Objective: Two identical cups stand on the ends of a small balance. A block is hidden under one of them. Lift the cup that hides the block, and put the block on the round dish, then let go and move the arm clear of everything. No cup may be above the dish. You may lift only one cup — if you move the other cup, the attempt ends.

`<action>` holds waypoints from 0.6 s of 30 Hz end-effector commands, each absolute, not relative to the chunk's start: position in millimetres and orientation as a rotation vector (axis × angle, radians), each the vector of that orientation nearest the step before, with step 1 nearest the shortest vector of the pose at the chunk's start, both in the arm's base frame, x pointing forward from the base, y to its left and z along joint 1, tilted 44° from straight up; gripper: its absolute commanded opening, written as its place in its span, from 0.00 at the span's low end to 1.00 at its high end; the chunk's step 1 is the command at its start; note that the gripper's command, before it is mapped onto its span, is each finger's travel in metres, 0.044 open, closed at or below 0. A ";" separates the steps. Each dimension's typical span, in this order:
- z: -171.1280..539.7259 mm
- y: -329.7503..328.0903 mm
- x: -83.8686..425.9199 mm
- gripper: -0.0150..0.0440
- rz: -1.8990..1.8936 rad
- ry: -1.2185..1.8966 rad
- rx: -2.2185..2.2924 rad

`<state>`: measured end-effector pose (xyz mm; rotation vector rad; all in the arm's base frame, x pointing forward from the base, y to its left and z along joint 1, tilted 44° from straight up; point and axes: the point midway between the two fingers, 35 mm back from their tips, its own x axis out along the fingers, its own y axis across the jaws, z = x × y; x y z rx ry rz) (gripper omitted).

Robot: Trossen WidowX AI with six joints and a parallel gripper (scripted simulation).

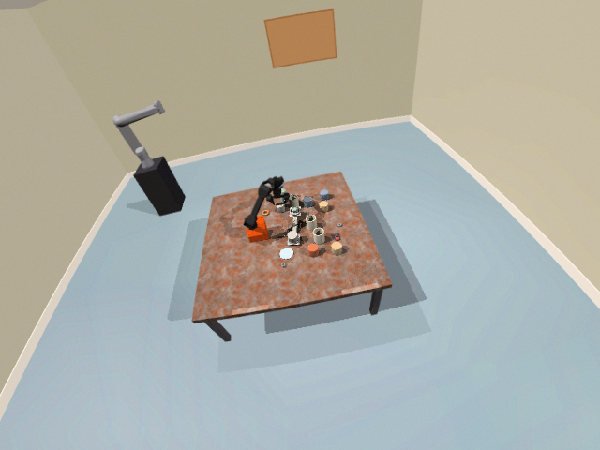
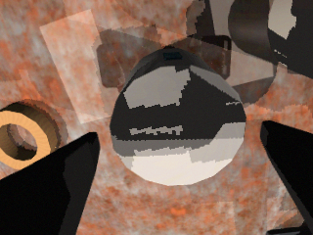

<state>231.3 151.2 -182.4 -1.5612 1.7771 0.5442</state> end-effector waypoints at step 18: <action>-42.4 93.8 346.2 0.69 0.544 1.780 -1.568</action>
